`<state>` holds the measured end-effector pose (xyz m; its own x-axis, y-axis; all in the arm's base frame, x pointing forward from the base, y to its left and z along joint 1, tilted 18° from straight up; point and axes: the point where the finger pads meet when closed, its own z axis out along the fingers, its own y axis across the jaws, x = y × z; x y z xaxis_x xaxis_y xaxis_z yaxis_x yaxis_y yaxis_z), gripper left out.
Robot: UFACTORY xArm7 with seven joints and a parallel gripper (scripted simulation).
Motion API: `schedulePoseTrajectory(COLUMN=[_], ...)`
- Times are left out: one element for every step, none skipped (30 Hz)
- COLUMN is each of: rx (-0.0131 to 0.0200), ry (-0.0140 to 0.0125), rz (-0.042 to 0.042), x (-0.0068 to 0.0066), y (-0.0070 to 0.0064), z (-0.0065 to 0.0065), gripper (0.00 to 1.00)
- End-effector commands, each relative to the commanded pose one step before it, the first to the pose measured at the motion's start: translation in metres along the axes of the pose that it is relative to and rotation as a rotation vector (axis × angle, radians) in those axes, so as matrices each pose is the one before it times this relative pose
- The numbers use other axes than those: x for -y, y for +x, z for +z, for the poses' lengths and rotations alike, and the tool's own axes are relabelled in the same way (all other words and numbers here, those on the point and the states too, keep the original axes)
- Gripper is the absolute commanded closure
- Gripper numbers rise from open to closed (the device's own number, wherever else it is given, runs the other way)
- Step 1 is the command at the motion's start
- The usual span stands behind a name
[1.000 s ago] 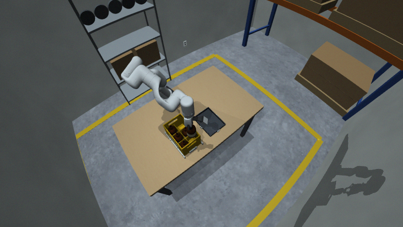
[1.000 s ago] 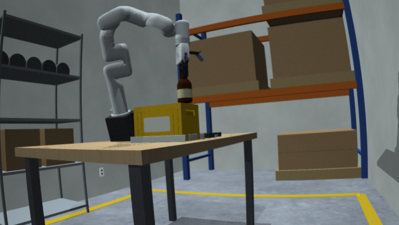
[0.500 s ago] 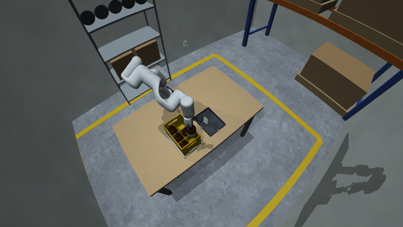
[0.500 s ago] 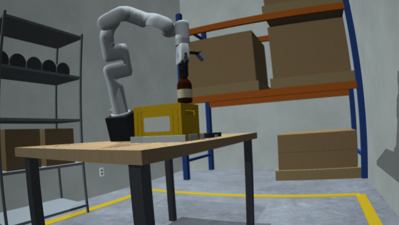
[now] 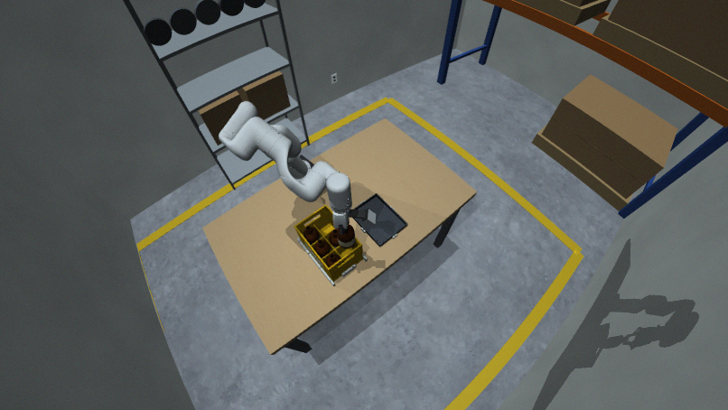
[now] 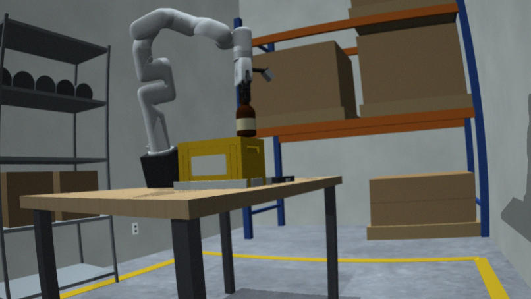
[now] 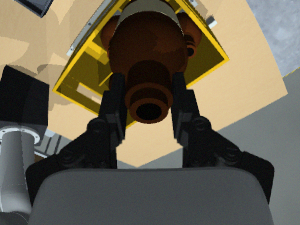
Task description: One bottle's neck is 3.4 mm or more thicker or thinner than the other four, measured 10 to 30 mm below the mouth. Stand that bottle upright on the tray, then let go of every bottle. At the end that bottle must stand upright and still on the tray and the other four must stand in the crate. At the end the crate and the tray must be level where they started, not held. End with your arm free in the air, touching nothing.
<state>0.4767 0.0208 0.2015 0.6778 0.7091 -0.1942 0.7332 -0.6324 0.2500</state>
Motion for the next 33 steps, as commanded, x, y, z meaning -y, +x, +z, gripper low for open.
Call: schedulePoseTrajectory(rx=[-0.00323,0.0,0.0,0.0,0.0,0.0,0.0,0.0,0.0,0.0,0.0,0.0,0.0,0.0,0.0,0.0,0.0,0.0,0.0,0.0,0.0,0.0,0.0,0.0,0.0,0.0,0.0,0.0,0.0,0.0,0.0,0.0,0.0], ry=[-0.00332,0.0,0.0,0.0,0.0,0.0,0.0,0.0,0.0,0.0,0.0,0.0,0.0,0.0,0.0,0.0,0.0,0.0,0.0,0.0,0.0,0.0,0.0,0.0,0.0,0.0,0.0,0.0,0.0,0.0,0.0,0.0,0.0], rz=[-0.00055,0.0,0.0,0.0,0.0,0.0,0.0,0.0,0.0,0.0,0.0,0.0,0.0,0.0,0.0,0.0,0.0,0.0,0.0,0.0,0.0,0.0,0.0,0.0,0.0,0.0,0.0,0.0,0.0,0.0,0.0,0.0,0.0], x=[0.00112,0.00048,0.00052,0.00055,0.00058,0.00061,0.00065,0.0,0.0,0.00068,0.00071,0.00074,0.00078,0.00081,0.00085,0.00088,0.00091,0.00095,0.00099,0.00102,0.00105,0.00109,0.00112,0.00116,0.0,0.0,0.00119,0.00122,0.00126,0.00129,0.00132,0.00135,0.00139], y=[0.00211,0.00027,0.00029,0.00031,0.00032,0.00034,0.00036,0.0,0.0,0.00037,0.0004,0.00042,0.00043,0.00045,0.00047,0.00049,0.00051,0.00053,0.00055,0.00056,0.00059,0.00061,0.00062,0.00064,0.0,0.0,0.00066,0.00068,0.00069,0.00071,0.00074,0.00075,0.00076], z=[-0.00185,0.0,0.0,0.0,0.0,0.0,0.0,0.0,0.0,0.0,0.0,0.0,0.0,0.0,0.0,0.0,0.0,0.0,0.0,0.0,0.0,0.0,0.0,0.0,0.0,0.0,0.0,0.0,0.0,0.0,0.0,0.0,0.0], gripper=[1.0,1.0,1.0,1.0,1.0,1.0,1.0,1.0,1.0,1.0,1.0,1.0,1.0,1.0,1.0,1.0,1.0,1.0,1.0,1.0,1.0,1.0,1.0,1.0,1.0,1.0,1.0,1.0,1.0,1.0,1.0,1.0,1.0])
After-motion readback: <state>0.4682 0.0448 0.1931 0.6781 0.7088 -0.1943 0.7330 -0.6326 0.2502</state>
